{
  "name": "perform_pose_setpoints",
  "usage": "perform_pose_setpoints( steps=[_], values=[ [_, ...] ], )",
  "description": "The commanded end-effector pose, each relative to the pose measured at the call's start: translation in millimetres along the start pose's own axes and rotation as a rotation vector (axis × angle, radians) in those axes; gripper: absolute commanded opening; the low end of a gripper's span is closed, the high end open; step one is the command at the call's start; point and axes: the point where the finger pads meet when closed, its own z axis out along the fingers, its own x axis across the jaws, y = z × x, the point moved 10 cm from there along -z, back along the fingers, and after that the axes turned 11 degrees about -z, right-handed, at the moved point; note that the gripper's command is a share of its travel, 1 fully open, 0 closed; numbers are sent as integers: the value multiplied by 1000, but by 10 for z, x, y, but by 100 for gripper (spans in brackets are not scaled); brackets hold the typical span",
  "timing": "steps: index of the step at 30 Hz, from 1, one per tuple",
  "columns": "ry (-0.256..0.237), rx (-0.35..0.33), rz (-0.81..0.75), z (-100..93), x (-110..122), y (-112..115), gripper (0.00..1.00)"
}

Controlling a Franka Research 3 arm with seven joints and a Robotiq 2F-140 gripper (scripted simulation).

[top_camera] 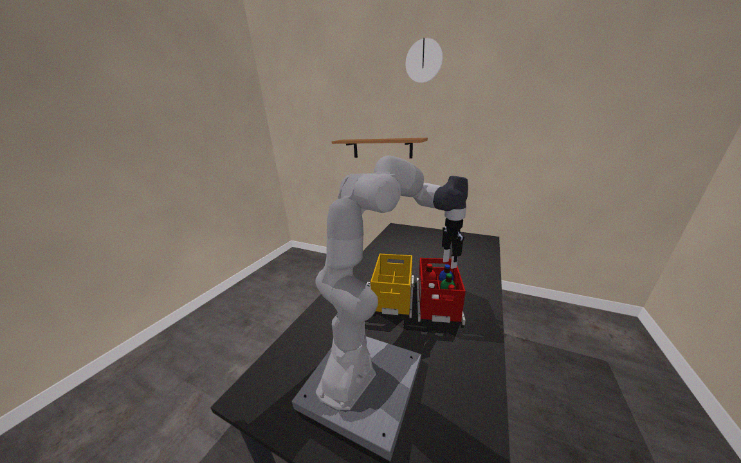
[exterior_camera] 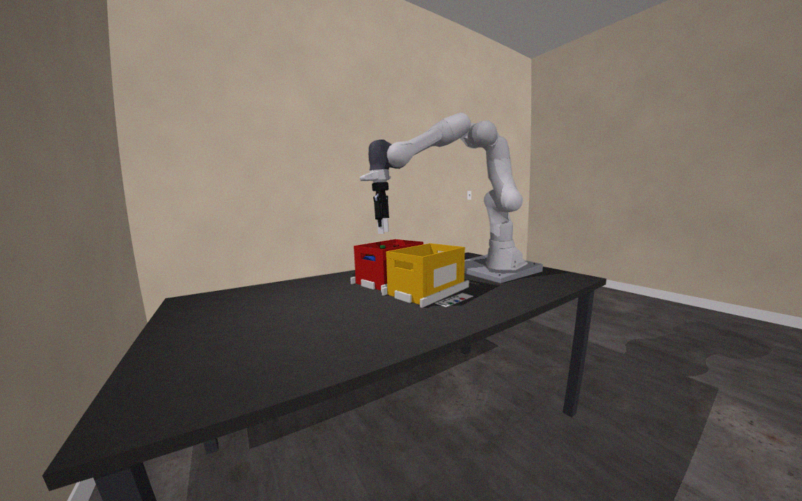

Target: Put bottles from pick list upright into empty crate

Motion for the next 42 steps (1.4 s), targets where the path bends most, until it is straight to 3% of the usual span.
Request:
perform_pose_setpoints(
  steps=[1,15,32,42],
  values=[
    [-11,18,-156,-15,19,-18,38],
    [-24,39,-349,-14,37,0,38],
    [-24,39,-349,-14,37,0,38],
    [-24,39,-349,106,33,-4,38]
  ],
)
